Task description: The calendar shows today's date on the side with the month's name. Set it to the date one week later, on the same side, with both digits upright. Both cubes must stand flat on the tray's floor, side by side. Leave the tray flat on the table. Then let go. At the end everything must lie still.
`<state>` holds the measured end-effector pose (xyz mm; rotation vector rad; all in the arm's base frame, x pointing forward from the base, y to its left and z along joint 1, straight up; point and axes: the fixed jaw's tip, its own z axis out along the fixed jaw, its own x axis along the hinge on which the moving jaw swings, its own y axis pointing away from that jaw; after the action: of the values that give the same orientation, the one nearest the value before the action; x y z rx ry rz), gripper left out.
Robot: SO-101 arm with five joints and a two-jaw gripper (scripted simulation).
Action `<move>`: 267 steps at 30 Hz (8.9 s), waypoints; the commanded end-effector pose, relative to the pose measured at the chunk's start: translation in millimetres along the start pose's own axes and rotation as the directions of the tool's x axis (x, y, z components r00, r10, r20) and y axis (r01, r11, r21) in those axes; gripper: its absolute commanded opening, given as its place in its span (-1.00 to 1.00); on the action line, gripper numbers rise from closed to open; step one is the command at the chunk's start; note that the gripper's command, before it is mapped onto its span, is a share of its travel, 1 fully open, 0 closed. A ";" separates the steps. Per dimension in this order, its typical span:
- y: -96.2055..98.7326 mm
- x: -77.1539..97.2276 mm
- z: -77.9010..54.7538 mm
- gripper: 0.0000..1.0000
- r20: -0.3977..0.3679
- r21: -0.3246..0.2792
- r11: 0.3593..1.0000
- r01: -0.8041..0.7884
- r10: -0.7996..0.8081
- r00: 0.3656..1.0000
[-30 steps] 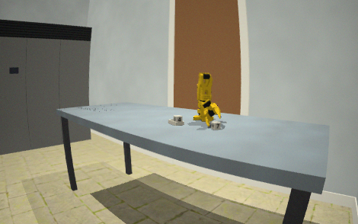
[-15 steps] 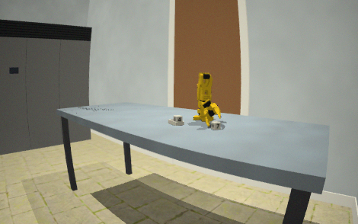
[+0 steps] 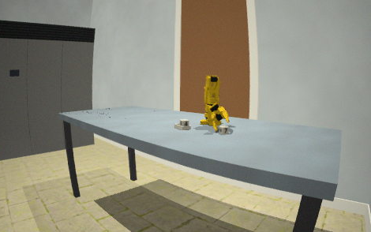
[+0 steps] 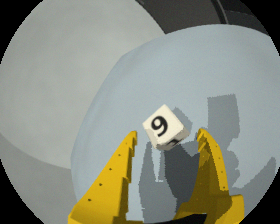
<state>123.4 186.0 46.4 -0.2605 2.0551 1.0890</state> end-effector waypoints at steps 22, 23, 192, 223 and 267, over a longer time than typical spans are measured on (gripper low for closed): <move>45.8 -54.1 -24.5 -0.30 0.112 -0.196 0.969 -0.153 0.177 0.978; 45.8 -54.1 -24.5 -0.30 0.112 -0.196 0.969 -0.153 0.177 0.978; 15.3 -4.0 2.4 -0.30 -0.902 -0.096 0.731 0.675 -0.350 0.251; 15.3 -4.0 2.4 -0.30 -0.929 -0.116 0.727 0.676 -0.320 0.185; 21.2 -6.4 0.8 -0.30 -0.925 -0.127 0.723 0.679 -0.334 0.183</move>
<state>116.1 193.4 55.2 -1.6224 2.7033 -0.0106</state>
